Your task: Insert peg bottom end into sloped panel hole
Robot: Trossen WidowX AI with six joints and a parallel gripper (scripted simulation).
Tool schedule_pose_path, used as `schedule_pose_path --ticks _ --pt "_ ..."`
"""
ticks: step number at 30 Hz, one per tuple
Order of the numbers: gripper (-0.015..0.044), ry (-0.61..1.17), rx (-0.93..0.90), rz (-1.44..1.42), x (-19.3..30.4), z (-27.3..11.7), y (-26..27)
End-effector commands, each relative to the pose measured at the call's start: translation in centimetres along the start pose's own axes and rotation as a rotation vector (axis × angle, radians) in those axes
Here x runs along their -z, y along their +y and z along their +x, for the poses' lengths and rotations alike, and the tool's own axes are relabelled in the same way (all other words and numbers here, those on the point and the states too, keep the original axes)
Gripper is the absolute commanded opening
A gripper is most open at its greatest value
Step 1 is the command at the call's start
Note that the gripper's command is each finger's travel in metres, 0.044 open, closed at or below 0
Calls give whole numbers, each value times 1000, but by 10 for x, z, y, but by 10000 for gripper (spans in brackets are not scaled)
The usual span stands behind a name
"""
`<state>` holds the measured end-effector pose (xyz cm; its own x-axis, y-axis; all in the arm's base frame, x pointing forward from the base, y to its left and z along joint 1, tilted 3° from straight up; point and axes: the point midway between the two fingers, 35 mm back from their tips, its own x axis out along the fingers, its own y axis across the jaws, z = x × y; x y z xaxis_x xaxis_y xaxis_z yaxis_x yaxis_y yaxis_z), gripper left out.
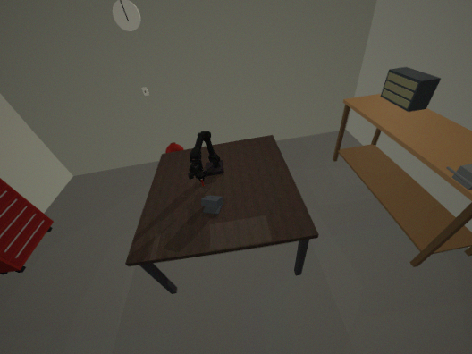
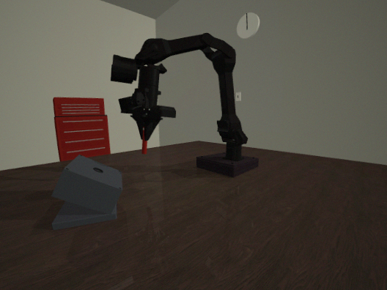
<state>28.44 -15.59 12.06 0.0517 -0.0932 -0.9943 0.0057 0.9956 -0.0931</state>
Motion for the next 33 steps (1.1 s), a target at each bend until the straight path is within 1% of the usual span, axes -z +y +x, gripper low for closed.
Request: schedule_pose_path --ticks 1,33 --pt "0 -27 25 -15 -8 -5 2" --pt "0 -181 131 -136 -56 -29 32"
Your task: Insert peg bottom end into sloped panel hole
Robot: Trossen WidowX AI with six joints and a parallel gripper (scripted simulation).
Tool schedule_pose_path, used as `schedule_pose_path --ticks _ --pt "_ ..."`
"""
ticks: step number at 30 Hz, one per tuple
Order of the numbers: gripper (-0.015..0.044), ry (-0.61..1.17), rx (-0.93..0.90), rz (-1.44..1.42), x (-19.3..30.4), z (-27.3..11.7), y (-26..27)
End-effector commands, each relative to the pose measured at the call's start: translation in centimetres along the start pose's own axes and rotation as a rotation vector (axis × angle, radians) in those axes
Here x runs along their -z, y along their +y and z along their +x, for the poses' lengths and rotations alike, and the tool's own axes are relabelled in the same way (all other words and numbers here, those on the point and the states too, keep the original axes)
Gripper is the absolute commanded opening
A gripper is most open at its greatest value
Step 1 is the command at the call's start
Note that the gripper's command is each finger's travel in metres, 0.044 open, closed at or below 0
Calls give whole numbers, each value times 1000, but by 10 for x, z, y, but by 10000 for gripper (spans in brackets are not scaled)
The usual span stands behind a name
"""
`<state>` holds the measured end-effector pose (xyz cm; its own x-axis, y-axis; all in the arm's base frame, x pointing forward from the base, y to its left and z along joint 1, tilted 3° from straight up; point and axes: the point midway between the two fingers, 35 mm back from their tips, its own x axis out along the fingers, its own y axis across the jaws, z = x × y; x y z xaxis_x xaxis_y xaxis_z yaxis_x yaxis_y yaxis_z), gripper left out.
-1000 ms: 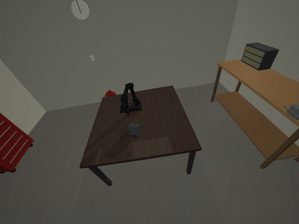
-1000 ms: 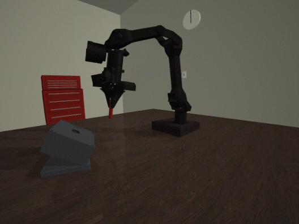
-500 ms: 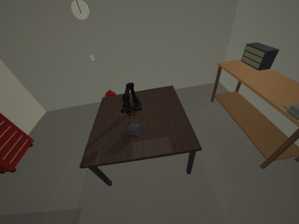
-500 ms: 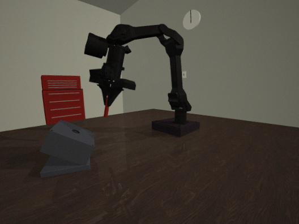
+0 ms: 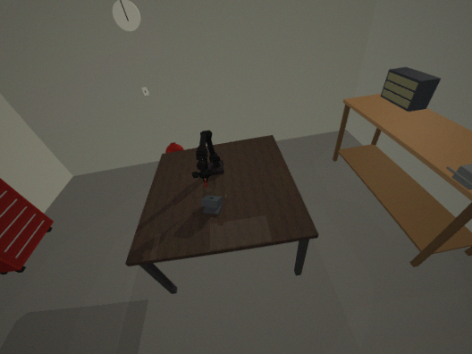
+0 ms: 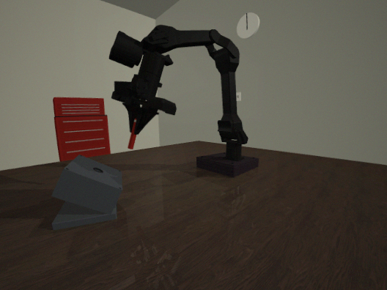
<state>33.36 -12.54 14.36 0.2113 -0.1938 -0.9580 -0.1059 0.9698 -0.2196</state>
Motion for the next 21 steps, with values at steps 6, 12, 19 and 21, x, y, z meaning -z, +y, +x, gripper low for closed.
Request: schedule_pose_path --ticks 6,12,19,21 --pt "0 -56 35 -29 -17 -9 7" --pt "0 -88 52 -49 -27 -14 12" --pt "0 -126 70 -71 -38 -20 19" --pt "0 -137 75 -78 -41 -22 21"
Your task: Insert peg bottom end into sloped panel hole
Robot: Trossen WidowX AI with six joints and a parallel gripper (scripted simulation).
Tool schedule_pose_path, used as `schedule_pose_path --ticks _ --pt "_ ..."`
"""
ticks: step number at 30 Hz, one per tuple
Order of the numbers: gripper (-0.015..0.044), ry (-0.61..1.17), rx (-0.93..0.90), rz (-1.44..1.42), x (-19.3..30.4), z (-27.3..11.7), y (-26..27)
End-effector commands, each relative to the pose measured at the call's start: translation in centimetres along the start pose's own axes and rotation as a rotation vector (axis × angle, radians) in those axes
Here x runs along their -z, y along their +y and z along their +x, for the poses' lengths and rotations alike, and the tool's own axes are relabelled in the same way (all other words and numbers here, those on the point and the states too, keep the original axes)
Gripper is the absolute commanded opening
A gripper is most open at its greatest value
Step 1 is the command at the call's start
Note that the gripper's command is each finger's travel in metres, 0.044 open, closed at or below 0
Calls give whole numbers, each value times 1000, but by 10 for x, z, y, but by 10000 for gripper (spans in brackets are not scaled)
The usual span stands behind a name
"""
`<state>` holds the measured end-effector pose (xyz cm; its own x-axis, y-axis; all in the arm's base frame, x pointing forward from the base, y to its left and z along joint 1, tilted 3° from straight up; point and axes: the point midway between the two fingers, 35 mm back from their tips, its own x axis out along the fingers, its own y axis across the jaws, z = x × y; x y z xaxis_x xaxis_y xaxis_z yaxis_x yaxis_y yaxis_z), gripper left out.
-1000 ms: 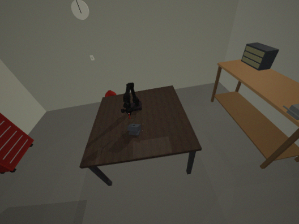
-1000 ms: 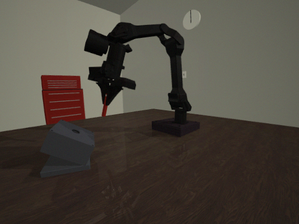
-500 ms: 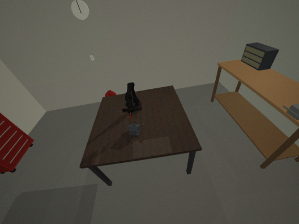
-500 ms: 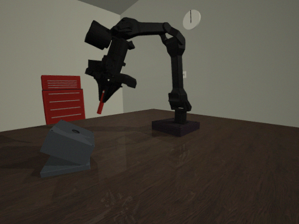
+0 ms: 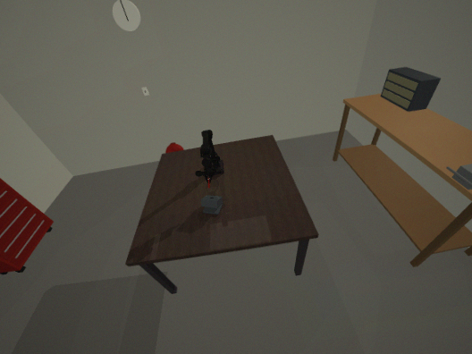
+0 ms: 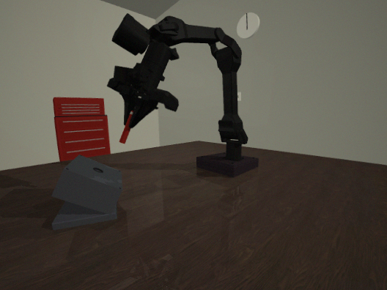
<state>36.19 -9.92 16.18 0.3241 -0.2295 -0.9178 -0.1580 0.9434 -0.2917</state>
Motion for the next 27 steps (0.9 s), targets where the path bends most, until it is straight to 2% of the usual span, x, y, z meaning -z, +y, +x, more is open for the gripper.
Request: schedule_pose_path --ticks 1,11,27 --pt "0 -32 19 -10 -9 -6 3" --pt "0 -72 36 -31 -22 -10 9" --pt "0 -91 44 -40 -31 27 10"
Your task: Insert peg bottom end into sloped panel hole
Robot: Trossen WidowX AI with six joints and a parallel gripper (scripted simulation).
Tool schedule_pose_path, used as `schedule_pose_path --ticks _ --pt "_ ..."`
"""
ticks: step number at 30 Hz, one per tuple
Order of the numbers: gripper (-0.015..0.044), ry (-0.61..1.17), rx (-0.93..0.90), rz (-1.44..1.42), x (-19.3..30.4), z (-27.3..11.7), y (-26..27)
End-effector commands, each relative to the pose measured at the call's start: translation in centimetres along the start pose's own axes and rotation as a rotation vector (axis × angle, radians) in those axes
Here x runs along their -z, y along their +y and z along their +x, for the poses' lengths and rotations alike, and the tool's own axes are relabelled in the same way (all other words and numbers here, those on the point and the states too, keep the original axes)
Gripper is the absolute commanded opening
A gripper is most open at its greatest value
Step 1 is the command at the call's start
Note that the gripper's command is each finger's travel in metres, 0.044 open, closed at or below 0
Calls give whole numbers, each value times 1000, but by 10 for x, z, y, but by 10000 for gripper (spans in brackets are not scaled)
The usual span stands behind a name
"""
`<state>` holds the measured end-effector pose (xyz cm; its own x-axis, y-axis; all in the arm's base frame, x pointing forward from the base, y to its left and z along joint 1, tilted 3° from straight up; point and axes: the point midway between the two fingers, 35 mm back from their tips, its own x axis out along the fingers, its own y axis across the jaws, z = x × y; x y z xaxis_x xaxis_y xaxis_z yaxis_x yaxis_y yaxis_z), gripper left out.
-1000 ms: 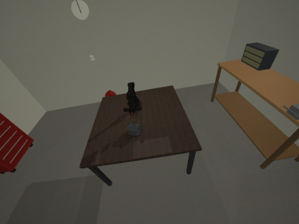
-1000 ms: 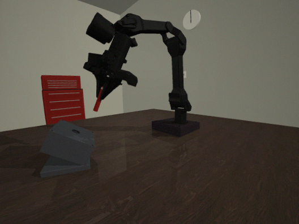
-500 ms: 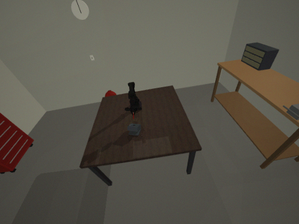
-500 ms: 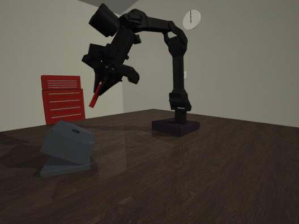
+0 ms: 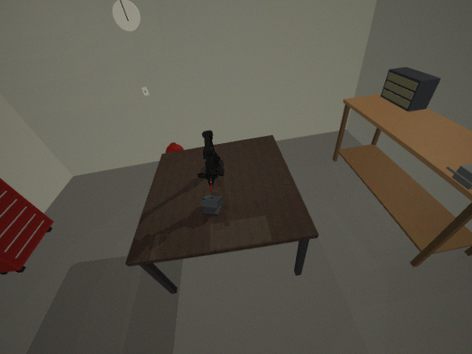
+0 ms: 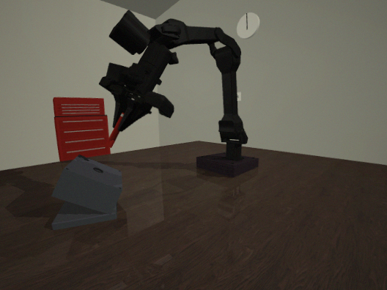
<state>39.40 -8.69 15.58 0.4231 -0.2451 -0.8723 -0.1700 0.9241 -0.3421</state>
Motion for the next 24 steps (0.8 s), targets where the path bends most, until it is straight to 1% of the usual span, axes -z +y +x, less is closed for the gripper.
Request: schedule_pose_path --ticks 1,6,24 --pt "0 8 -1 -9 1 16 2" --pt "0 2 1 -11 0 26 4" --pt "0 1 1 -5 0 33 3"
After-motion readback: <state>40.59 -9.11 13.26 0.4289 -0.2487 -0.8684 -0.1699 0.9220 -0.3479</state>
